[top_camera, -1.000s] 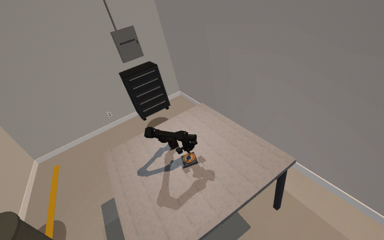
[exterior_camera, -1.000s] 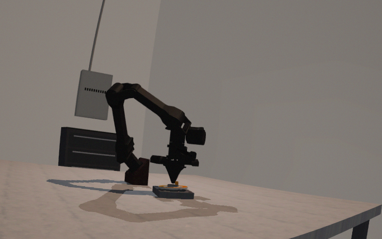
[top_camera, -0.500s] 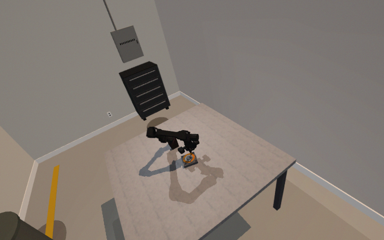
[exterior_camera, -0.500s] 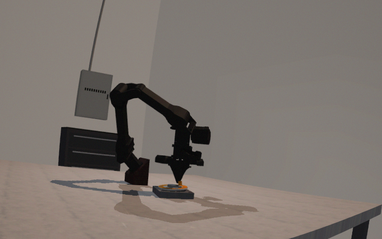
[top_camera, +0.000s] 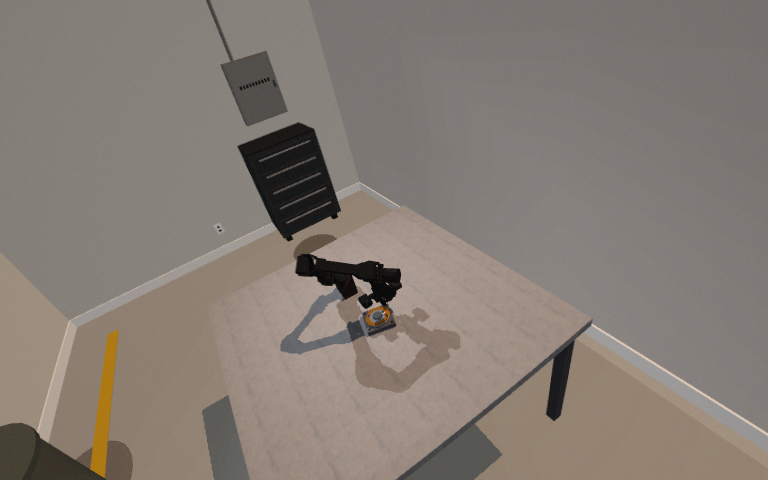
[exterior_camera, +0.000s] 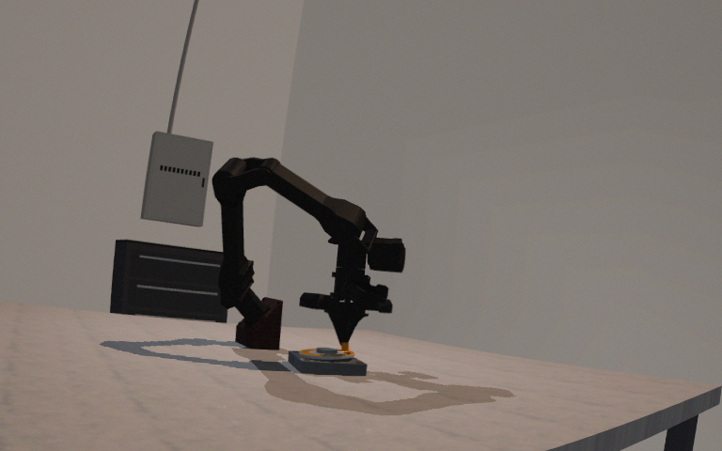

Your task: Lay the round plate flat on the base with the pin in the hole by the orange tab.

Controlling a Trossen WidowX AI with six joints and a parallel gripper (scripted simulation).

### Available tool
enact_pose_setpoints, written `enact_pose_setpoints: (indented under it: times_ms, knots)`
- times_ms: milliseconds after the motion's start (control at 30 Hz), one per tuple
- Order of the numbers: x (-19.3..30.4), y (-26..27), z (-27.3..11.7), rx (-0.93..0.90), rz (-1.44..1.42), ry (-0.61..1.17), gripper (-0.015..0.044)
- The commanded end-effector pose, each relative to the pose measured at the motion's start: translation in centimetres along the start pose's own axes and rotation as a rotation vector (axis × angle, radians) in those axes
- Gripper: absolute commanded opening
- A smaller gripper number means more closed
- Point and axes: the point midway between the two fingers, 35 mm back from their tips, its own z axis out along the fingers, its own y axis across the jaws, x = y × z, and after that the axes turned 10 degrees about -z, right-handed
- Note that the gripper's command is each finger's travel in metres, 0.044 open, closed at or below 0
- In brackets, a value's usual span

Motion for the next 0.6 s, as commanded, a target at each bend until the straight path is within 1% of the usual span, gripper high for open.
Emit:
enact_pose_setpoints:
  times_ms: [0, 567]
  knots:
    - [-0.6, 0.0, -0.1, -0.001, 0.0, -0.004, 0.0]
    - [-1.7, -0.1, -0.1, -0.001, 0.0, -0.005, 0.0]
